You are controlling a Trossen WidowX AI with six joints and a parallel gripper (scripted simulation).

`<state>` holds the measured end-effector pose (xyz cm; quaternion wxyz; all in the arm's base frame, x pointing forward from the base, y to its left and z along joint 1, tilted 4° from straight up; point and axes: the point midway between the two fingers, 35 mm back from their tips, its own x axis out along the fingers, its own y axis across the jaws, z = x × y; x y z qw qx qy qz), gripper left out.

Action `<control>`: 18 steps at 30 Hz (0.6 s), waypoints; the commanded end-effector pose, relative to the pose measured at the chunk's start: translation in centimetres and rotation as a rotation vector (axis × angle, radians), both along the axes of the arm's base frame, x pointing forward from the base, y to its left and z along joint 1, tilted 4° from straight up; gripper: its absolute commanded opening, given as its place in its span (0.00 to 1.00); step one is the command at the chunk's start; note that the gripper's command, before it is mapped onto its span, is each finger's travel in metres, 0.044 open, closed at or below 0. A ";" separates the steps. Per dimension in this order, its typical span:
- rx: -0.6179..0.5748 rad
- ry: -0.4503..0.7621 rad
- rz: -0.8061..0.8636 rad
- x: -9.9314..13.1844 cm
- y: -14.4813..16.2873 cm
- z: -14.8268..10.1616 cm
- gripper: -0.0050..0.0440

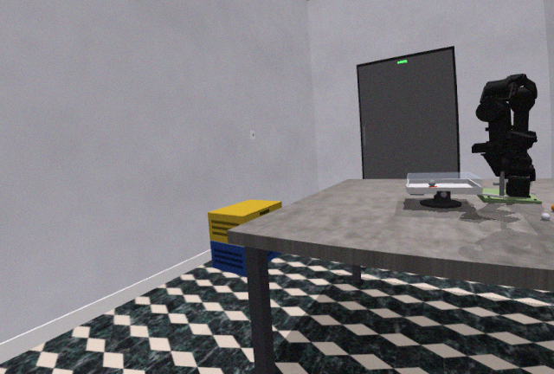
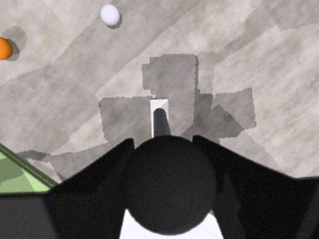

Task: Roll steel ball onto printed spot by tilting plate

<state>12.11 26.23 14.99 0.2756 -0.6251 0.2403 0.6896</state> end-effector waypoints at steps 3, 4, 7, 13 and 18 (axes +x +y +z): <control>-0.001 -0.001 -0.003 0.0 0.0 0.0 0.41; -0.001 -0.001 -0.003 0.0 0.0 0.0 0.41; -0.001 -0.001 -0.003 0.0 0.0 0.0 0.48; -0.001 -0.001 -0.003 0.0 0.0 0.0 0.61; -0.001 -0.001 -0.003 0.0 0.0 0.0 0.71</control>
